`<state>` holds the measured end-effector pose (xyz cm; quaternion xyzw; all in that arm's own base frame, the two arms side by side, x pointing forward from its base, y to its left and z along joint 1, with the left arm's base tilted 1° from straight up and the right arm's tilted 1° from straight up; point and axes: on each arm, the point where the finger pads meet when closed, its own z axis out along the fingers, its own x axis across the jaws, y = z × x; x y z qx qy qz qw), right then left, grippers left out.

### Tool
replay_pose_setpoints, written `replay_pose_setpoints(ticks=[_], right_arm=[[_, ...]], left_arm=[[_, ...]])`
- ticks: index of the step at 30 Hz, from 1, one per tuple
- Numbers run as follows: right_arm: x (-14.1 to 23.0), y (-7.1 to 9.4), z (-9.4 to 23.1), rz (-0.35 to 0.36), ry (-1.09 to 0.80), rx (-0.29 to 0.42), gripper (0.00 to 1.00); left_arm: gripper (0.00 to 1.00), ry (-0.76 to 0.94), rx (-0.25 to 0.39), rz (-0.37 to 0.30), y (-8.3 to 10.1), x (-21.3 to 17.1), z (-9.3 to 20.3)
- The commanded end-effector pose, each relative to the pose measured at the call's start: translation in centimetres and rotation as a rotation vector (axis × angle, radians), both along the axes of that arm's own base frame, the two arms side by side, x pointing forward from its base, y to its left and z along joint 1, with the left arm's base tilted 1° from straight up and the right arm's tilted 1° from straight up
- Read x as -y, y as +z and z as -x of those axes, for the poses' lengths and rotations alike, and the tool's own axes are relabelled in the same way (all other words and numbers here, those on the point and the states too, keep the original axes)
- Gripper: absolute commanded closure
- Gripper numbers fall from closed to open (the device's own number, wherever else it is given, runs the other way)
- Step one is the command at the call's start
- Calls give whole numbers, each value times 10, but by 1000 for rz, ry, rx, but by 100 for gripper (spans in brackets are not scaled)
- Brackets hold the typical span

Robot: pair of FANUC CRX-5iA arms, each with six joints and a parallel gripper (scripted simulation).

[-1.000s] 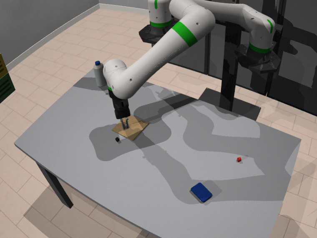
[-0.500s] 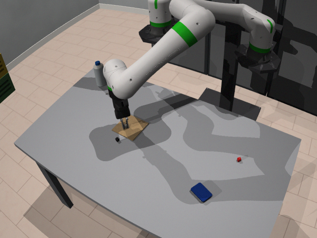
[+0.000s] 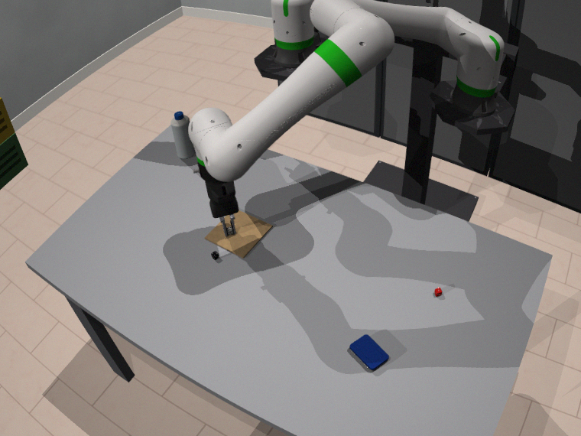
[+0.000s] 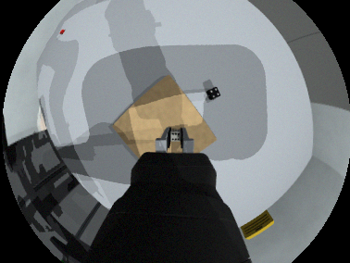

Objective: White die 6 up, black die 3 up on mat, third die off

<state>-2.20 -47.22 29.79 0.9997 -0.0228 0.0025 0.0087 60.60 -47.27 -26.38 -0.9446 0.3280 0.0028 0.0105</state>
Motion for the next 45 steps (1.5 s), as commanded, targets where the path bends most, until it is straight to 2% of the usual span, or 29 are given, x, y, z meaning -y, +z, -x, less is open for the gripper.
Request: replay_pose_setpoints(ticks=[1,45], right_arm=[[0,1,0,2,0,0,0],[0,1,0,2,0,0,0]], left_arm=[[66,0,2,2,2,1,-1],[66,0,2,2,-2,1,-1]])
